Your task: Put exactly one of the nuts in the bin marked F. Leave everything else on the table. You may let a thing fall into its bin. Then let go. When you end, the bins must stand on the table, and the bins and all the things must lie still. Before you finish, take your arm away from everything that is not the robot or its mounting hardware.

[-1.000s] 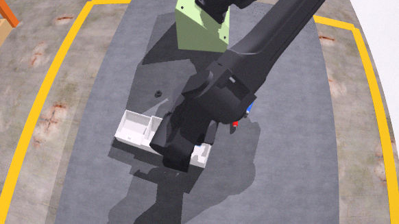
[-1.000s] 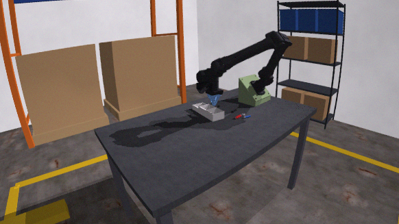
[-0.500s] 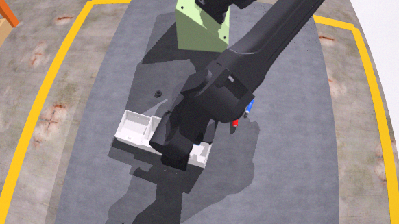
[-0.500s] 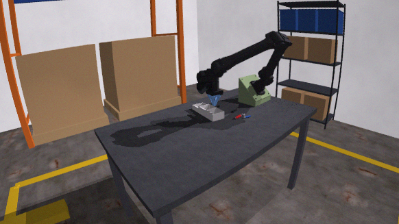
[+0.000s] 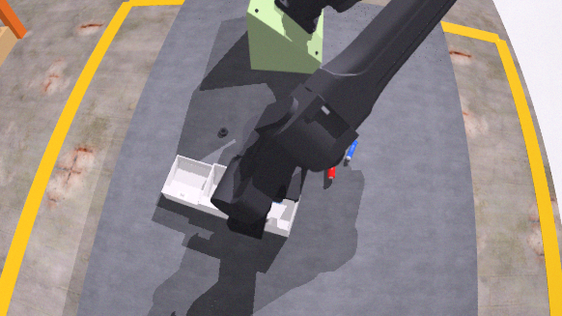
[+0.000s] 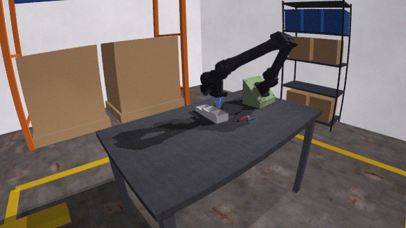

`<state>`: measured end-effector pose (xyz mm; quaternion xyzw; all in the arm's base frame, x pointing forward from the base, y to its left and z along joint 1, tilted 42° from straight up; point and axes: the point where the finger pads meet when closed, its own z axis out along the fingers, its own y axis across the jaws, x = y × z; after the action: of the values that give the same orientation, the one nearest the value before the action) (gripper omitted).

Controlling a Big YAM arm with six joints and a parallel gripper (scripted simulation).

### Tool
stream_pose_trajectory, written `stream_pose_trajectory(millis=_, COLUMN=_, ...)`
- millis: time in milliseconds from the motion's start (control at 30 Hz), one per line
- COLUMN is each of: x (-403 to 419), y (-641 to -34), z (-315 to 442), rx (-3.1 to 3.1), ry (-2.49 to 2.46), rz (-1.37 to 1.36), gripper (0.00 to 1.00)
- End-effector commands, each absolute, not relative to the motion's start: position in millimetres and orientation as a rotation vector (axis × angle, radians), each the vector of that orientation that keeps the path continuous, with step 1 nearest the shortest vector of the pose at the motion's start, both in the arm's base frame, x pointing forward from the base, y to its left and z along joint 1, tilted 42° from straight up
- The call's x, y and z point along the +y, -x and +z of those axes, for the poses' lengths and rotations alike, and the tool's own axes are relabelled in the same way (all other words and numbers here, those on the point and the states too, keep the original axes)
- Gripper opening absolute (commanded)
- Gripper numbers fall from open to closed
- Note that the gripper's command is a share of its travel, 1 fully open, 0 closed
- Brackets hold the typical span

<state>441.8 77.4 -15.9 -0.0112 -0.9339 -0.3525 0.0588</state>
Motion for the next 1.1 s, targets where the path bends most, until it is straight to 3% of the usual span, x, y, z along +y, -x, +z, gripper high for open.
stream_pose_trajectory(millis=0, x=82, y=-445, z=-6, rx=-2.856, ry=0.020, rz=-1.076, gripper=0.09)
stream_pose_trajectory(millis=1067, x=107, y=-434, z=-46, rx=-2.824, ry=0.036, rz=-1.068, gripper=0.09)
